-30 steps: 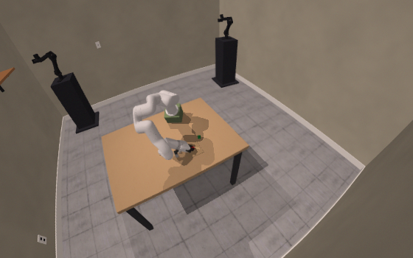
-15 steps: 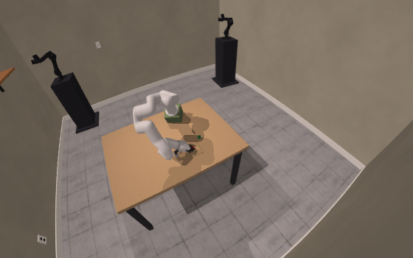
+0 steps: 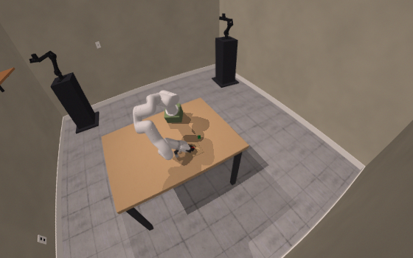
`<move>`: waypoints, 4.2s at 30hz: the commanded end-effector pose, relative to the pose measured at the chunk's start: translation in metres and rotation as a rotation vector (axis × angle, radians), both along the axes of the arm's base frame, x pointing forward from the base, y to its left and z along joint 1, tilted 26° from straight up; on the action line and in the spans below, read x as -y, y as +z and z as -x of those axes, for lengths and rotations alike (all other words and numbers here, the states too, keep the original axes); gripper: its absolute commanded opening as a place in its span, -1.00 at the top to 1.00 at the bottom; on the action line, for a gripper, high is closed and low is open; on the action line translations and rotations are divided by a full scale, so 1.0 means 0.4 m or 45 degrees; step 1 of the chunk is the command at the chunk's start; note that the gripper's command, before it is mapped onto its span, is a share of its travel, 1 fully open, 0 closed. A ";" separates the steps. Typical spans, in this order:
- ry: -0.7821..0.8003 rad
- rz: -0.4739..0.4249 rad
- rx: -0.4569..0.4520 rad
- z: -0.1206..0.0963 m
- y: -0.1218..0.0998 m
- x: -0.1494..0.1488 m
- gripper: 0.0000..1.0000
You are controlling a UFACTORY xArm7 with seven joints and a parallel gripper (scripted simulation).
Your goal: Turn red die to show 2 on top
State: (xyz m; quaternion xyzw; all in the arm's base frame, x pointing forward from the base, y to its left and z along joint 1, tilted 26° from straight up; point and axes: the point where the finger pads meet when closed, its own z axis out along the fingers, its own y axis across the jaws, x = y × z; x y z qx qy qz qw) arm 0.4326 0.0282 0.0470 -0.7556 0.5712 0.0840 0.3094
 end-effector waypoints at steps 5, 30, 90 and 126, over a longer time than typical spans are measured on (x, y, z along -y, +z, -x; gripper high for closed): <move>0.001 0.000 0.002 -0.001 0.002 0.000 0.58; 0.001 0.000 0.002 -0.001 0.002 0.000 0.50; 0.001 0.000 0.002 0.056 0.132 -0.026 -0.25; -0.126 0.320 0.048 0.075 0.160 -0.044 -0.25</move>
